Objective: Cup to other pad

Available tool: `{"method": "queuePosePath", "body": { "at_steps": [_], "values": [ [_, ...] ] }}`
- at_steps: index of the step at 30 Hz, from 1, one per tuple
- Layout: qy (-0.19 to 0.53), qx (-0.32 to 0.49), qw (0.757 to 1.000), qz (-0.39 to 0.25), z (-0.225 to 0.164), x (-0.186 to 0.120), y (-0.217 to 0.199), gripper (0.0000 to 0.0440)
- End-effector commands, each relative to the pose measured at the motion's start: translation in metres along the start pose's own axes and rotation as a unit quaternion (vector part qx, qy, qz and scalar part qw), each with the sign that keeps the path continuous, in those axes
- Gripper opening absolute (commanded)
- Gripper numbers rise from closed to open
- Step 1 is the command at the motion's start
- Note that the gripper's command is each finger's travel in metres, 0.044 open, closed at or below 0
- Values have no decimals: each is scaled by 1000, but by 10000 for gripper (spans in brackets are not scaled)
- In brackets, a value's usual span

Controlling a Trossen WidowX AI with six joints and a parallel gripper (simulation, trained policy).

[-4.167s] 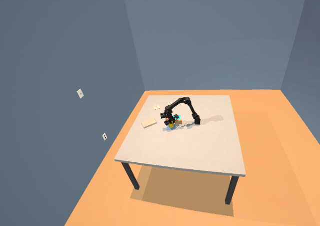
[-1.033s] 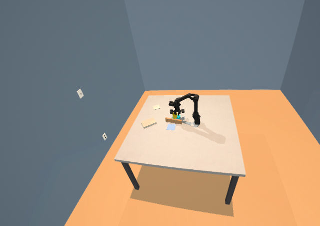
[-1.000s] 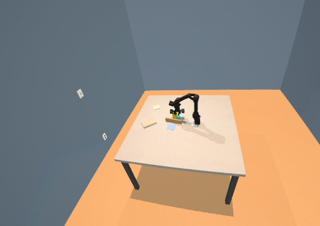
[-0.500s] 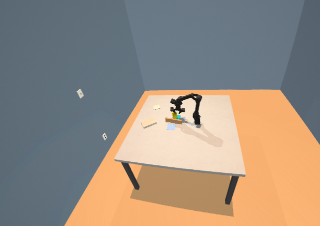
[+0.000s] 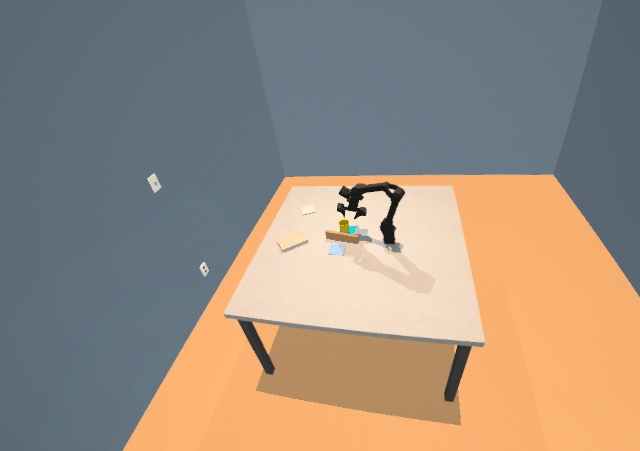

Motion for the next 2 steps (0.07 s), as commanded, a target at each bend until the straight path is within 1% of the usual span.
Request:
{"method": "queuePosePath", "body": {
  "at_steps": [1, 2],
  "values": [
    [-2, 4, 1000, 10, 3, -11, 0, 378],
    [-3, 6, 1000, 12, 5, -14, 0, 399]
  ]
}}
Point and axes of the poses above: the point midway between the two fingers, 35 mm back from their tips, its own x axis out along the fingers, its own y axis across the jaws, z = x × y, the point moved 9 cm from there along -x, back along the fingers, and after that the axes turned 5 degrees about x, right-handed, at the moved point
